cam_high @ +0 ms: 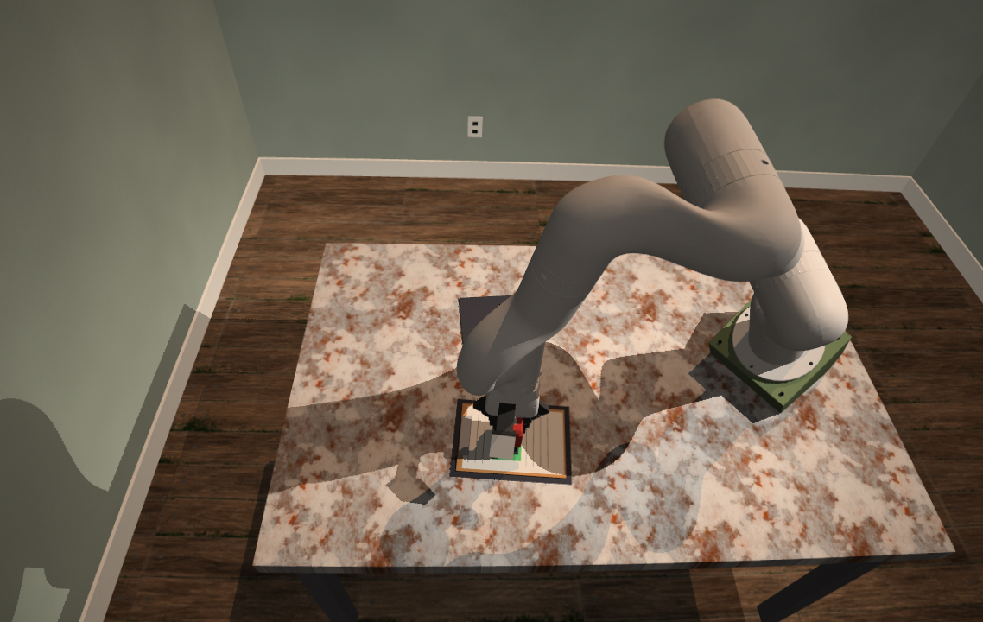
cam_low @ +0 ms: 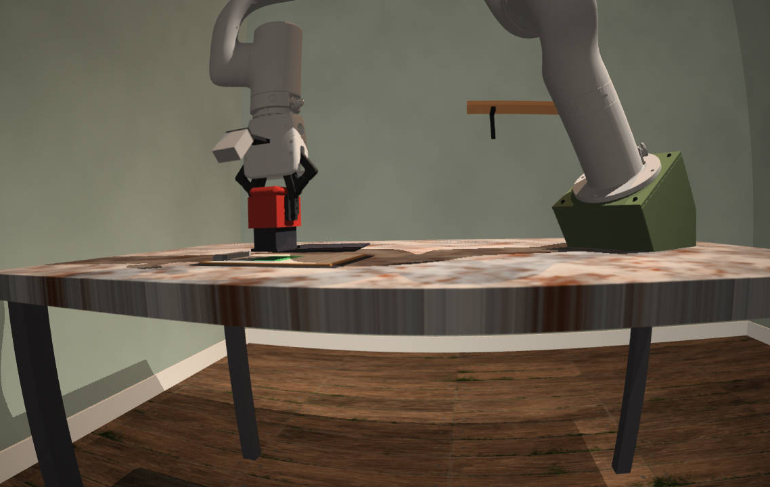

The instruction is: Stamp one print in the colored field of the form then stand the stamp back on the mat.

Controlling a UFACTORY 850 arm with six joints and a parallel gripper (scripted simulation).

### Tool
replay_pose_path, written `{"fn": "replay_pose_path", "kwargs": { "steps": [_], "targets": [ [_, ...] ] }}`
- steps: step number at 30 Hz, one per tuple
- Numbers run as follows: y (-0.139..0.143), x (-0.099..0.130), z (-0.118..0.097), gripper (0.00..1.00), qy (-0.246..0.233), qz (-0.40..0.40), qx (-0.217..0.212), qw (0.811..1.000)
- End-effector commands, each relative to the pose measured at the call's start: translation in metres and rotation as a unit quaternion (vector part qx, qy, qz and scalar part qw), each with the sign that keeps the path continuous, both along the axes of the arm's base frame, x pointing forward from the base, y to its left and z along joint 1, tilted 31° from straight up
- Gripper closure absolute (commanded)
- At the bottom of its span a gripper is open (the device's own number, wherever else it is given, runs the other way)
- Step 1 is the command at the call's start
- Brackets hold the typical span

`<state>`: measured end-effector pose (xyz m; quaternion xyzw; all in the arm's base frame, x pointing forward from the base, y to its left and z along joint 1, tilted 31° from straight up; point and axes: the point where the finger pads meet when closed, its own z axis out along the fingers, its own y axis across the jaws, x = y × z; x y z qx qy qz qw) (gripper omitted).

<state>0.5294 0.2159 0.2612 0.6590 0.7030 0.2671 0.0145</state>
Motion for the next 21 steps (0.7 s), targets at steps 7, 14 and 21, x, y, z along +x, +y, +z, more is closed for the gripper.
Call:
{"fn": "replay_pose_path", "kwargs": {
  "steps": [7, 14, 21],
  "targets": [
    [0.0045, 0.0054, -0.0101, 0.65, -0.002, 0.000, 0.002, 1.000],
    [0.0045, 0.0055, -0.0102, 0.65, -0.002, 0.000, 0.002, 1.000],
    [0.0055, 0.0066, -0.0127, 0.65, -0.002, 0.000, 0.002, 1.000]
  ]
}}
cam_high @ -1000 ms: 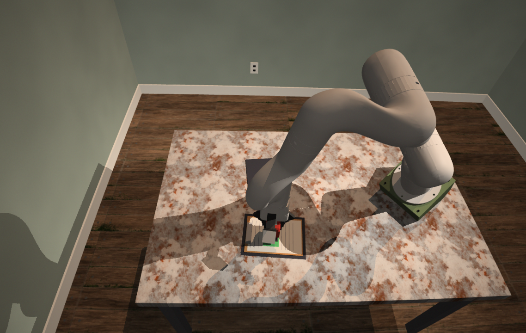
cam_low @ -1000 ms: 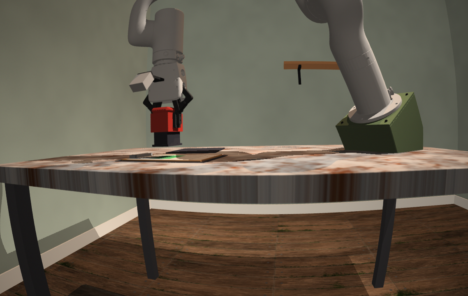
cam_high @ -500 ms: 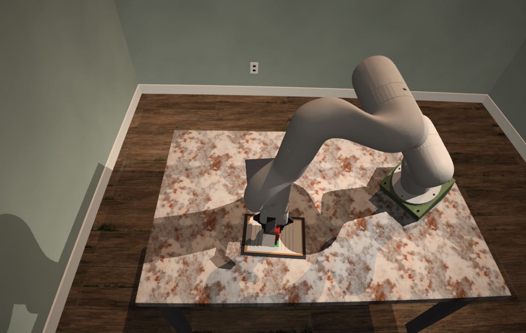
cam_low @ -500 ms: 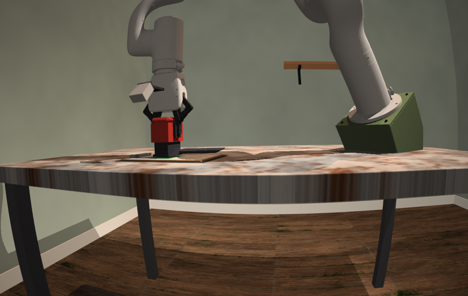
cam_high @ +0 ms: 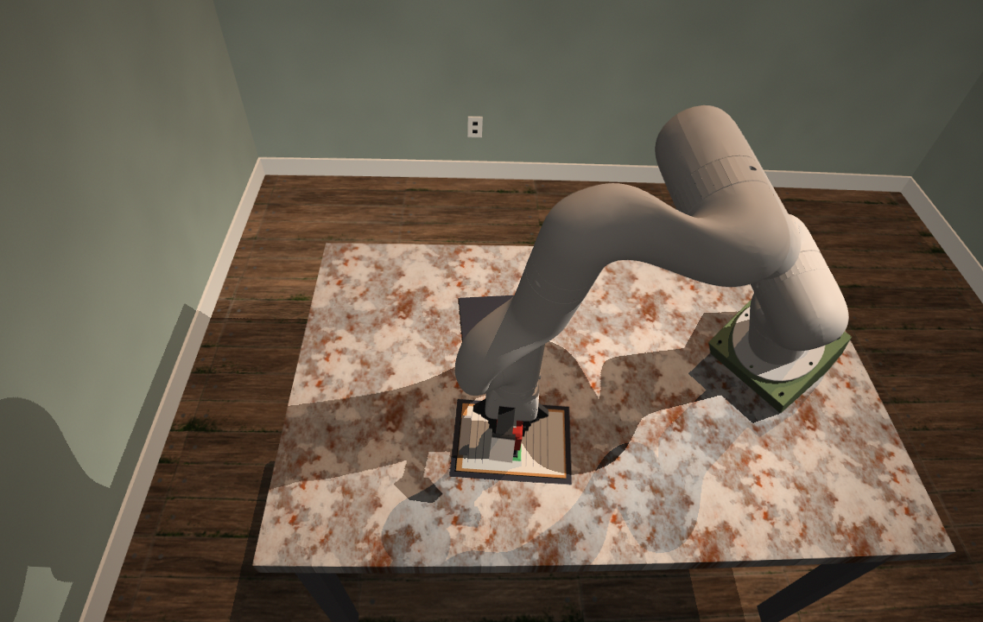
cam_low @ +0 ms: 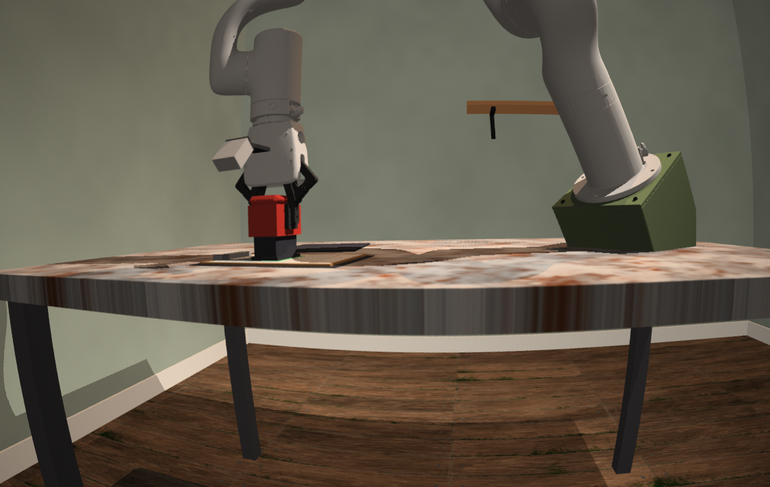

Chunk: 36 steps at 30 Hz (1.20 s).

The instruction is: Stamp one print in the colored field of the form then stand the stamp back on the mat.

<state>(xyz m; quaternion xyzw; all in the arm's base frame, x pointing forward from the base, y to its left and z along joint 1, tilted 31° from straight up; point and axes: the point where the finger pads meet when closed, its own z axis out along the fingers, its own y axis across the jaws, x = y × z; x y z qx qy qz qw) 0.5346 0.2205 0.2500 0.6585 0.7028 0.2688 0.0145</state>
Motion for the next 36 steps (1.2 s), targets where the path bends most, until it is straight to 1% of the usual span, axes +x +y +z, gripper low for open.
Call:
{"fn": "replay_pose_path", "kwargs": {
  "steps": [1, 5, 11, 25, 29, 36],
  "targets": [
    [0.002, 0.002, -0.003, 0.65, -0.001, 0.000, 0.000, 1.000],
    [0.006, 0.006, -0.013, 0.65, -0.001, 0.000, 0.000, 1.000],
    [0.008, 0.009, -0.019, 0.65, -0.001, 0.000, 0.000, 1.000],
    [0.008, 0.009, -0.019, 0.65, -0.001, 0.000, 0.000, 1.000],
    [0.007, 0.007, -0.015, 0.65, -0.001, 0.000, 0.000, 1.000],
    [0.000, 0.001, 0.000, 0.65, -0.001, 0.000, 0.000, 1.000]
  ]
}}
